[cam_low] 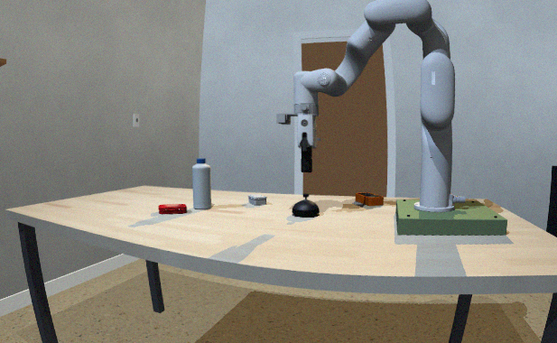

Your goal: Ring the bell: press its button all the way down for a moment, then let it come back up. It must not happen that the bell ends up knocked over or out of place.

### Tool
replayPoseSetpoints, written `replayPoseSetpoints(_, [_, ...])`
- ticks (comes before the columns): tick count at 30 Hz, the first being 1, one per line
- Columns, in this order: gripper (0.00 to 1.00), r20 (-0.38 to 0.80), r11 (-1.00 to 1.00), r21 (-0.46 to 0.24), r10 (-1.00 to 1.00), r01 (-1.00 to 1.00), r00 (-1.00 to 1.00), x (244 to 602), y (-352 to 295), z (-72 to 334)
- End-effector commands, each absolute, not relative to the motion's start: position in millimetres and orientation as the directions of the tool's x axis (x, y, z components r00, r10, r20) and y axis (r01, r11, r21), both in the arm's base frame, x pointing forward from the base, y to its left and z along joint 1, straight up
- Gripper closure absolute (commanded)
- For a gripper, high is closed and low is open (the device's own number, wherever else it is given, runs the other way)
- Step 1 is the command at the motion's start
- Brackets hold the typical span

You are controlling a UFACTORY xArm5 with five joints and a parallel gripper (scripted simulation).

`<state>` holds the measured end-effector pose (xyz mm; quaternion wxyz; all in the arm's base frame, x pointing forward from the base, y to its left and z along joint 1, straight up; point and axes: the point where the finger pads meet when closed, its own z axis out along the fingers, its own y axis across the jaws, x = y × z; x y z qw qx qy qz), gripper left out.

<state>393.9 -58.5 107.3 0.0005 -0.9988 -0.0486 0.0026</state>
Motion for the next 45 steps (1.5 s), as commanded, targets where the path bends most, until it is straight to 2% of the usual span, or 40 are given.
replayPoseSetpoints(1, [1.00,-0.001,-0.995,0.000,0.097,0.097,0.995,395.4,-58.8,105.7])
replayPoseSetpoints(45, [1.00,-0.001,-0.995,0.000,0.097,0.097,0.995,396.8,-60.1,51.6])
